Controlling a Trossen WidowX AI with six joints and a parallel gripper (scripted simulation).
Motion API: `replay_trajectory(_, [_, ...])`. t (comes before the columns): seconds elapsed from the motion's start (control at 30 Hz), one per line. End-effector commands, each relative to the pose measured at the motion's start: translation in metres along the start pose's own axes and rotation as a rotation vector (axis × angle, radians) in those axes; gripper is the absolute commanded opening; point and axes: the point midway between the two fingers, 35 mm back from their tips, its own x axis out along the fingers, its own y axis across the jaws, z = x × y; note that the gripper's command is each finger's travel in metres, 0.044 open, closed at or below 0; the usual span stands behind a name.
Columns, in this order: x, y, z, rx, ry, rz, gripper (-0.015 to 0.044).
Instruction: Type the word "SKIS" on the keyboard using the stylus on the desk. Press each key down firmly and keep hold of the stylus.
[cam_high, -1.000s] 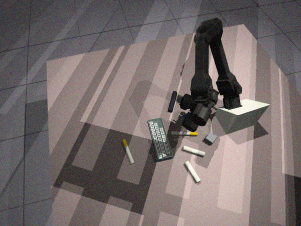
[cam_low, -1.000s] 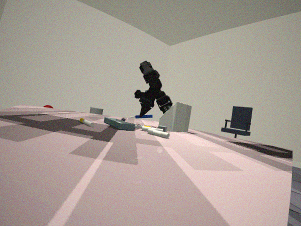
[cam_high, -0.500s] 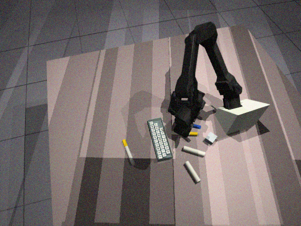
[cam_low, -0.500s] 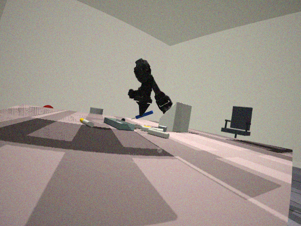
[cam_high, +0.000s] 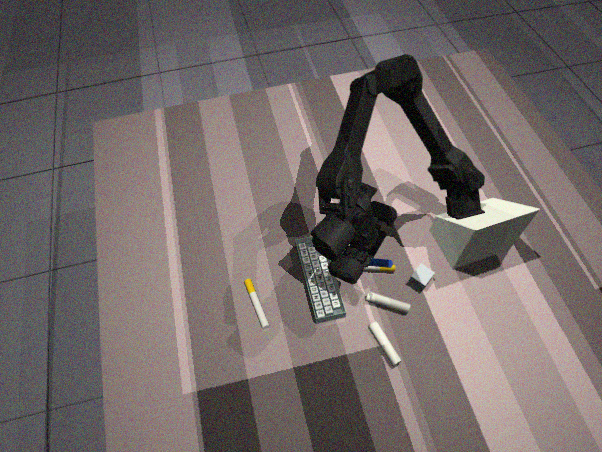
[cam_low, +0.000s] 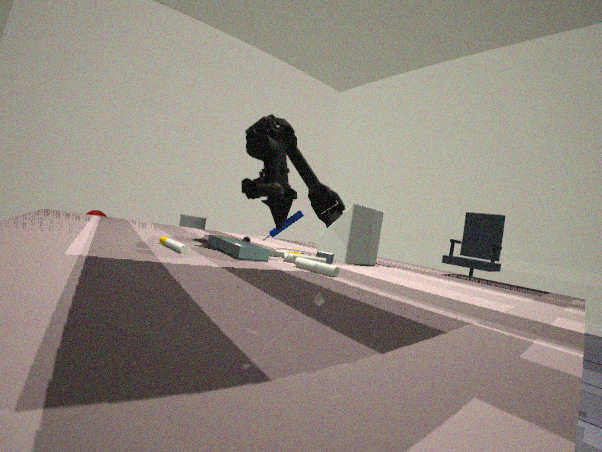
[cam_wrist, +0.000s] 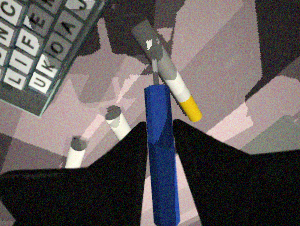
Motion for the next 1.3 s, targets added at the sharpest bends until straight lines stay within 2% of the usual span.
replay_trajectory(0.0, [-0.004,0.009,0.002,0.006,0.061,0.007,0.0])
replay_trajectory(1.27, [-0.05,0.098,0.046,0.14,0.703,0.165,0.0])
